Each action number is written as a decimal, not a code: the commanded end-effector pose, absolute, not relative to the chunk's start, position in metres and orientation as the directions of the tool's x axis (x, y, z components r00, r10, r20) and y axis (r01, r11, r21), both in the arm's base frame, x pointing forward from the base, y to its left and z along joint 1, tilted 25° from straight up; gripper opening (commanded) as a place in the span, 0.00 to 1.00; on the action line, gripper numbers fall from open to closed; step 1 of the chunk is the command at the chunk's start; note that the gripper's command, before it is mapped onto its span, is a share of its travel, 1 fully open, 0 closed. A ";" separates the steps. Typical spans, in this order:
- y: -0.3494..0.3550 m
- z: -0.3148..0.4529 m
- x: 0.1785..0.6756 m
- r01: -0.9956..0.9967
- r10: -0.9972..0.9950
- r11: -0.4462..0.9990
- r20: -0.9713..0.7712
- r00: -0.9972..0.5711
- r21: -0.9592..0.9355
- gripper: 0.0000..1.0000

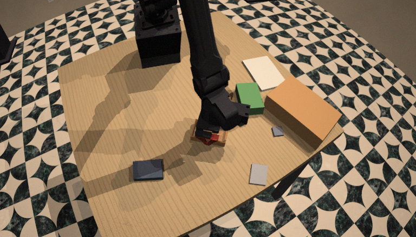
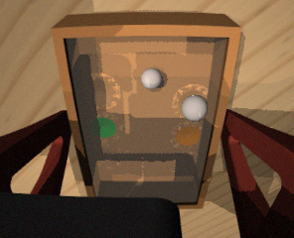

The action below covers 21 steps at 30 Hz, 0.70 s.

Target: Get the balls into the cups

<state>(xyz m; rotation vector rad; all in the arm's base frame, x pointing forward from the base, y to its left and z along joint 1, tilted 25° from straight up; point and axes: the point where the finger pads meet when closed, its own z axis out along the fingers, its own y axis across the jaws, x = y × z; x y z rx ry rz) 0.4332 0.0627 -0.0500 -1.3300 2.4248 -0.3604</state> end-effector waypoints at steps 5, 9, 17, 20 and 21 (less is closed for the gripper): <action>0.061 -0.049 0.440 -0.756 -0.849 0.526 -0.190 -0.493 -0.390 0.69; 0.061 -0.049 0.440 -0.756 -0.849 0.526 -0.190 -0.493 -0.390 0.69; 0.061 -0.049 0.440 -0.756 -0.849 0.526 -0.190 -0.493 -0.390 0.69; 0.061 -0.049 0.440 -0.756 -0.849 0.526 -0.190 -0.493 -0.390 0.69; 0.061 -0.049 0.440 -0.756 -0.849 0.526 -0.190 -0.493 -0.390 0.69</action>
